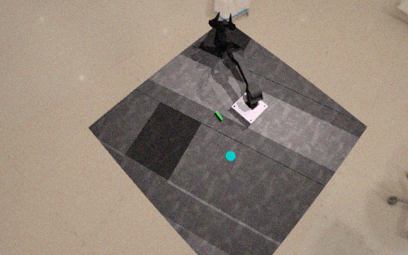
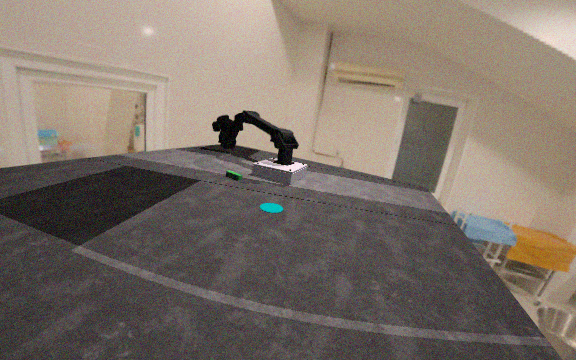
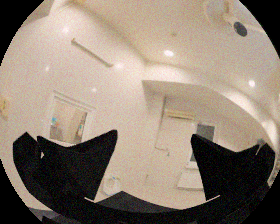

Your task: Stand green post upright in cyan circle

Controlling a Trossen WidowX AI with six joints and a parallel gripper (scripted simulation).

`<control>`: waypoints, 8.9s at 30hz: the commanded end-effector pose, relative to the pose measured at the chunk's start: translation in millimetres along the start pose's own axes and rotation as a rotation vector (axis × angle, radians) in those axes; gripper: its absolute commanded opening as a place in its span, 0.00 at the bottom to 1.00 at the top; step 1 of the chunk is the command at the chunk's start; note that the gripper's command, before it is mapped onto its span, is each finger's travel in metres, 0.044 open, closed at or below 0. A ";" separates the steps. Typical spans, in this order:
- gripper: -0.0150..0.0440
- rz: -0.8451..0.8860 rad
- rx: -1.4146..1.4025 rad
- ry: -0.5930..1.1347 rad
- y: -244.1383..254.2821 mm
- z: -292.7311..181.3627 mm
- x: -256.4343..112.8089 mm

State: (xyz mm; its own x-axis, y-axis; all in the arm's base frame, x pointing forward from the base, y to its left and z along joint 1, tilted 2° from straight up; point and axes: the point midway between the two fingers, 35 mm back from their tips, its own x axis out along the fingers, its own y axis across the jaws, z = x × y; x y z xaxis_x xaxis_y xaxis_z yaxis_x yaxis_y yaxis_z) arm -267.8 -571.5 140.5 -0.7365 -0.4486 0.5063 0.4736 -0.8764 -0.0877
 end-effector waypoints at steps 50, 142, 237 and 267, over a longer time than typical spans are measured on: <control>0.65 2.008 -1.152 -0.523 90.8 318.3 -518.4; 0.29 2.675 -1.606 -1.587 -217.9 292.9 -596.1; 0.29 2.753 -1.575 -1.236 -354.7 416.3 -753.1; 0.29 2.956 -1.372 -1.068 -358.0 412.0 -782.0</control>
State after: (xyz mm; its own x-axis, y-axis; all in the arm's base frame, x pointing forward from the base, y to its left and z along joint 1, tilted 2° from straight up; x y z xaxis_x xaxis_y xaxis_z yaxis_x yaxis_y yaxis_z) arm 336.3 164.4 132.4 0.1025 0.1349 -0.9855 -0.9277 0.3705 -0.0458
